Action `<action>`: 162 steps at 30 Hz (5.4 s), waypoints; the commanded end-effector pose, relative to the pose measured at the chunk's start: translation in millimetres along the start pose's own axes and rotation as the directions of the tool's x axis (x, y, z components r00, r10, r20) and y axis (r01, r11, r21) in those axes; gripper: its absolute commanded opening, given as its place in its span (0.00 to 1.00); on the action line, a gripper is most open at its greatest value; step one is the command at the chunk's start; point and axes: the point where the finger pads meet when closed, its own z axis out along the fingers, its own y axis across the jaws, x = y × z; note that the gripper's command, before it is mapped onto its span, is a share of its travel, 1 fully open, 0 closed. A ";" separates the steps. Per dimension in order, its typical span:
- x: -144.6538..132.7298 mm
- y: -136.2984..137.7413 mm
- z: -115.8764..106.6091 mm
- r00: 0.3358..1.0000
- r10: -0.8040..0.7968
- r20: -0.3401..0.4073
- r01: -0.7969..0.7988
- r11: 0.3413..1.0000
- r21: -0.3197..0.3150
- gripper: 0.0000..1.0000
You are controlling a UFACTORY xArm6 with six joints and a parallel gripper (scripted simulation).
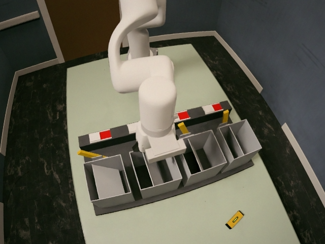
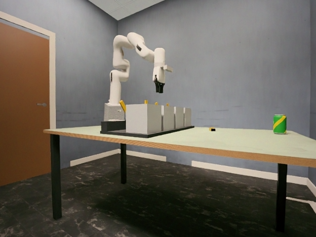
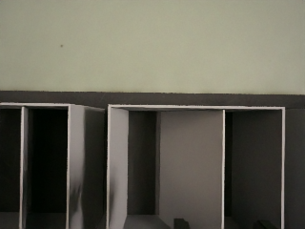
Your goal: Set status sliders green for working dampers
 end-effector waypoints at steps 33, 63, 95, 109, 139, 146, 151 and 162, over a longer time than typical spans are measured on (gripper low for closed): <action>1.5 0.2 -1.9 1.000 0.000 -0.005 0.000 1.000 -0.001 0.39; 4.2 -160.0 -1.0 1.000 0.000 -0.003 0.000 1.000 0.000 0.39; 0.4 -184.1 -1.7 1.000 0.000 -0.005 0.000 1.000 -0.001 0.39; 0.4 -184.1 -1.7 1.000 0.000 -0.005 0.000 1.000 -0.001 0.39; 0.4 -184.1 -1.7 1.000 0.000 -0.005 0.000 1.000 -0.001 0.39; 0.4 -184.1 -1.7 1.000 0.000 -0.005 0.000 1.000 -0.001 0.39; 0.4 -184.1 -1.7 1.000 0.000 -0.005 0.000 1.000 -0.001 0.39; 0.4 -184.1 -1.7 1.000 0.000 -0.005 0.000 1.000 -0.001 0.39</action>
